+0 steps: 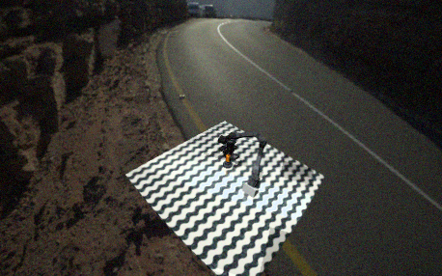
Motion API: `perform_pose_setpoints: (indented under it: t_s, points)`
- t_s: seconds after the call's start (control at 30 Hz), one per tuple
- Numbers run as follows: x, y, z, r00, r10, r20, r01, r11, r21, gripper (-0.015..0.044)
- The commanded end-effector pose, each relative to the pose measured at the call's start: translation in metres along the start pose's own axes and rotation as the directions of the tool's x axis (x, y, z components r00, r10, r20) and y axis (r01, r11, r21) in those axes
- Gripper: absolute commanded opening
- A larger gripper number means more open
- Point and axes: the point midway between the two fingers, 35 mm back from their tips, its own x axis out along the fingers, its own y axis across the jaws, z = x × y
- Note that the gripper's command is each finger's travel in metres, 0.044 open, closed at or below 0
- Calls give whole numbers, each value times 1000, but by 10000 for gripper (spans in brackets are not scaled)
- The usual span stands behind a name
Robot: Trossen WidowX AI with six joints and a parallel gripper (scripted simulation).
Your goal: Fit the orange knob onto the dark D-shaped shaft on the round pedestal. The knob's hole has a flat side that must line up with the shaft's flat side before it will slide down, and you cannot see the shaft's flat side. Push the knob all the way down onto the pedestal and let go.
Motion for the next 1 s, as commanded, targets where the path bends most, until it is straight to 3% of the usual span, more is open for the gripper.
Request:
perform_pose_setpoints:
  t_s: [0.0,0.97]
  points:
    - [0,0,0,1000,1,2,-1,1000,-3,0]
    - [1,0,0,1000,1,2,-1,1000,0,0]
